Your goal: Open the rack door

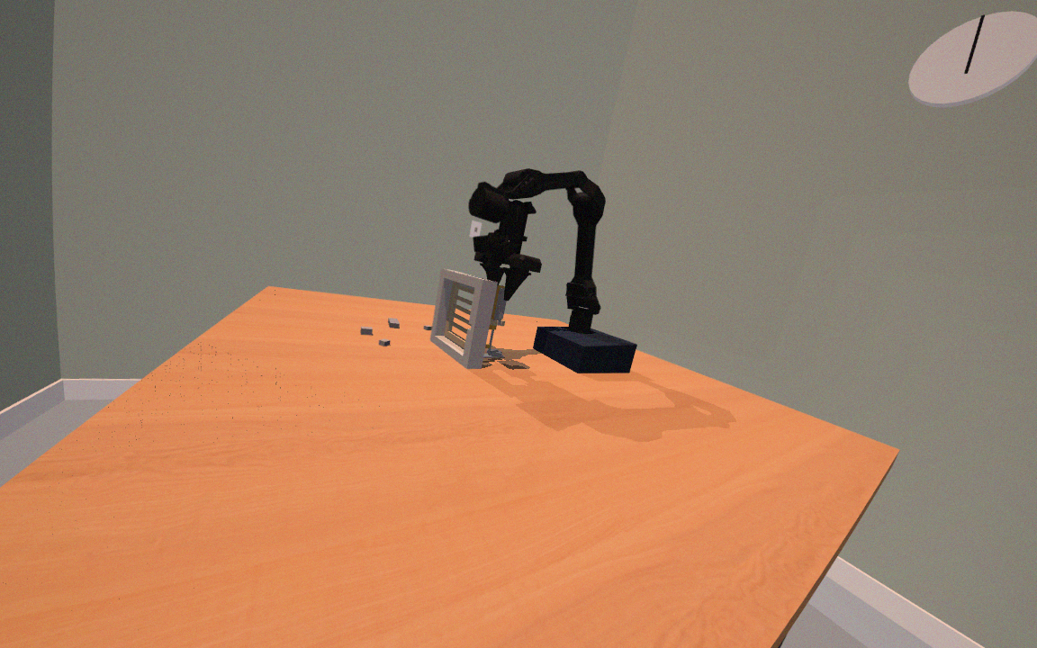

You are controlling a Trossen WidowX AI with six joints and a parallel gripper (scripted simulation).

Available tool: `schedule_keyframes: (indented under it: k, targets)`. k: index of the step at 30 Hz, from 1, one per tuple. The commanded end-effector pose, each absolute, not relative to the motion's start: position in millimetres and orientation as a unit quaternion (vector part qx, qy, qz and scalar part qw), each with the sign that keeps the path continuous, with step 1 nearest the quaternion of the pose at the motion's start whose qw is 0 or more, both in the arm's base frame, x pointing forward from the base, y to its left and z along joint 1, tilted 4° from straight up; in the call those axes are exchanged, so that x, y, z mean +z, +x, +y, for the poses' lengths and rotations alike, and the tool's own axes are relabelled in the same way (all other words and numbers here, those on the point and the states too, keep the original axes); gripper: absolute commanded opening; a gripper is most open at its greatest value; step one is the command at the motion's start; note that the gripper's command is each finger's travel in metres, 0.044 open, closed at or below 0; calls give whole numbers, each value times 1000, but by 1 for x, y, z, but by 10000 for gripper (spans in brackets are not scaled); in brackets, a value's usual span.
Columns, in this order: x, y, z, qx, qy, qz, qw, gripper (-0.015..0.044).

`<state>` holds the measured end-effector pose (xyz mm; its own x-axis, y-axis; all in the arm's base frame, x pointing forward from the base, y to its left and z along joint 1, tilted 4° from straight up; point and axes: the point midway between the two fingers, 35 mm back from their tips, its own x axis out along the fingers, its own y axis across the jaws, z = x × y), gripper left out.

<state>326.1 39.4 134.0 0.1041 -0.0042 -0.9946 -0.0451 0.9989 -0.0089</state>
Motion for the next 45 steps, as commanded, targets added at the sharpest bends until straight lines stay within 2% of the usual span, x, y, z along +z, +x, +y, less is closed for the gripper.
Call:
schedule_keyframes:
  k: [1,10,17,30,35,45]
  targets:
    - [125,326,38,12,-20,671,741,295]
    - [113,325,38,12,-20,671,741,295]
    - [113,325,38,12,-20,671,741,111]
    - [113,325,38,12,-20,671,741,24]
    - [113,325,38,23,-32,671,741,23]
    - [113,325,38,183,-209,646,711,23]
